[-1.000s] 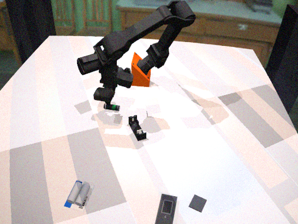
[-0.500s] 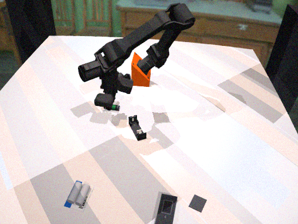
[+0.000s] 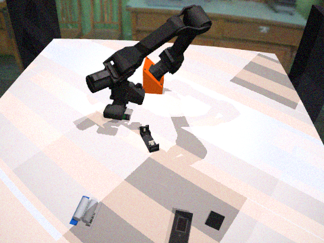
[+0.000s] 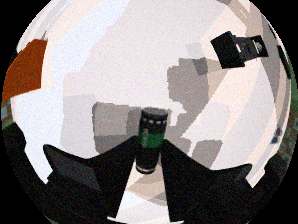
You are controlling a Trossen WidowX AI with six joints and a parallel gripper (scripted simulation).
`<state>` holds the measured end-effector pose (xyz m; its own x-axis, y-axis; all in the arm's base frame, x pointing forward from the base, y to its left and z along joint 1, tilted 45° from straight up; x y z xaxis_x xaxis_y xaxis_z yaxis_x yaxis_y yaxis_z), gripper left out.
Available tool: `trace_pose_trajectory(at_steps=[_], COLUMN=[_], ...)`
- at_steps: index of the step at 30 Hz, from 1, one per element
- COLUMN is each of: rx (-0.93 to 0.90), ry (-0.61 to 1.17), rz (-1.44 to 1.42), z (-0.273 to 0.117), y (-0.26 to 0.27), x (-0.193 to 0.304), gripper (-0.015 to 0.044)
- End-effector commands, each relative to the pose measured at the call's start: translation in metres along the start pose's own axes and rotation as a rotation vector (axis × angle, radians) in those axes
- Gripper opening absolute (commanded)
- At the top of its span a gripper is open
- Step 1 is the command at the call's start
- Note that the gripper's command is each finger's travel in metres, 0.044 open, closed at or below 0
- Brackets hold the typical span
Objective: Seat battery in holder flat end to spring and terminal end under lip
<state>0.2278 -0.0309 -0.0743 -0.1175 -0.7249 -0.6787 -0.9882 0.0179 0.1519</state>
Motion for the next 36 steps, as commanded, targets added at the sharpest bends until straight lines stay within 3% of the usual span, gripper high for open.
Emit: trace_pose_trajectory(at_steps=[1,6,12,19,36], rx=[0.000,0.000,0.000,0.001,0.001], ry=[-0.006,-0.006,-0.004,-0.002,0.001], rz=[0.006,0.006,0.007,0.029,0.634], z=[0.002,0.000,-0.047,-0.050,-0.070], y=[0.001,0.001,0.001,-0.001,-0.054], x=[-0.001,-0.001,0.000,-0.002,-0.075], gripper=[0.0066,0.0066,0.0066,0.0066,0.0066])
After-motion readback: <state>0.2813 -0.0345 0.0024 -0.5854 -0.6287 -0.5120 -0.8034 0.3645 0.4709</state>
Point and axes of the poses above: the point midway between the two fingers, 35 mm back from their tips, its own z axis out along the fingers, its own y axis across the jaws, x = y × z, the point moved 2 cm from there along -z, back along the fingers, and after that the axes turned 9 degrees about z, right-handed, at the moved point
